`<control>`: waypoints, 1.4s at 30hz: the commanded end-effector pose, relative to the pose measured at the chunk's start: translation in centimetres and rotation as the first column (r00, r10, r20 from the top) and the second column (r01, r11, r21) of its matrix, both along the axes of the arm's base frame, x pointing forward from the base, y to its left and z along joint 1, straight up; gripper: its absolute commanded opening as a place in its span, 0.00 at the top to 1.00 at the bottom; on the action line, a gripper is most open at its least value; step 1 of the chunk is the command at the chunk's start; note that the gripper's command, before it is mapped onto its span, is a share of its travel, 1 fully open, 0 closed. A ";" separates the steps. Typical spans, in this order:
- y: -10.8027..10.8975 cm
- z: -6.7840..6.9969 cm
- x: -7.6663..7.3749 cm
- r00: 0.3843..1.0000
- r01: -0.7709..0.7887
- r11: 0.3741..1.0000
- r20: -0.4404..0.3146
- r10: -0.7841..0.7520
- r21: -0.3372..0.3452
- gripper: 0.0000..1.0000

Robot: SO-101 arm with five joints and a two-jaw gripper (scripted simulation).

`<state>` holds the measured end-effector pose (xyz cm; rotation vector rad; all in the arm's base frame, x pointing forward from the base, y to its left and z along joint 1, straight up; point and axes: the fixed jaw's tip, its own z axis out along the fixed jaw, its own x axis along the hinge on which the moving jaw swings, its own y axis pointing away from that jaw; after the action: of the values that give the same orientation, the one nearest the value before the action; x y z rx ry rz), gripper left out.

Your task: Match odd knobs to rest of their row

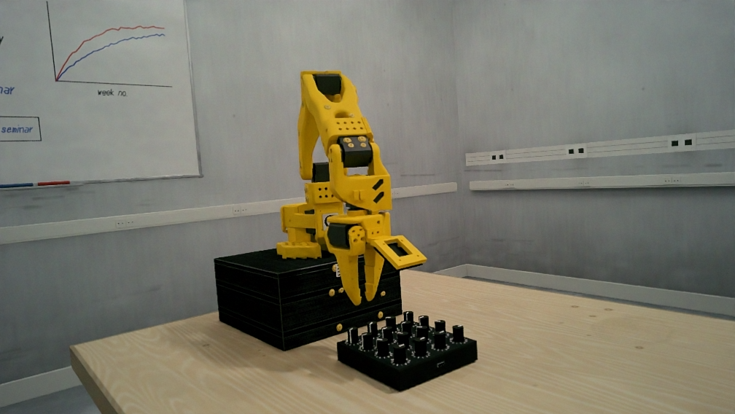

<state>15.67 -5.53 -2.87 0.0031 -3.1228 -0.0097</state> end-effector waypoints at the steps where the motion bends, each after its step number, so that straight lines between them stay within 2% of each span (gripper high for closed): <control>1: 0.2 0.2 0.3 0.998 0.058 0.998 0.017 -0.058 -0.006 0.92; 8: 0.8 0.2 0.6 0.964 0.264 0.965 0.017 -0.264 -0.006 0.91; 14: 1.4 0.2 1.0 0.885 0.465 0.885 0.017 -0.465 -0.007 0.91; 16: 1.4 0.2 1.0 0.885 0.465 0.885 0.017 -0.465 -0.007 0.91; 24: 2.1 0.2 1.4 0.720 0.694 0.720 0.017 -0.693 -0.007 0.91; 31: 2.6 0.2 1.6 0.578 0.816 0.578 0.018 -0.816 -0.007 0.91; 33: 2.6 0.2 1.6 0.578 0.816 0.578 0.018 -0.816 -0.007 0.91; 38: 2.8 0.2 1.7 0.511 0.860 0.511 0.018 -0.860 -0.008 0.90; 42: 2.9 0.2 1.8 0.483 0.876 0.483 0.018 -0.875 -0.008 0.90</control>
<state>17.28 -2.83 -2.89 -1.5541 -2.7091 0.0114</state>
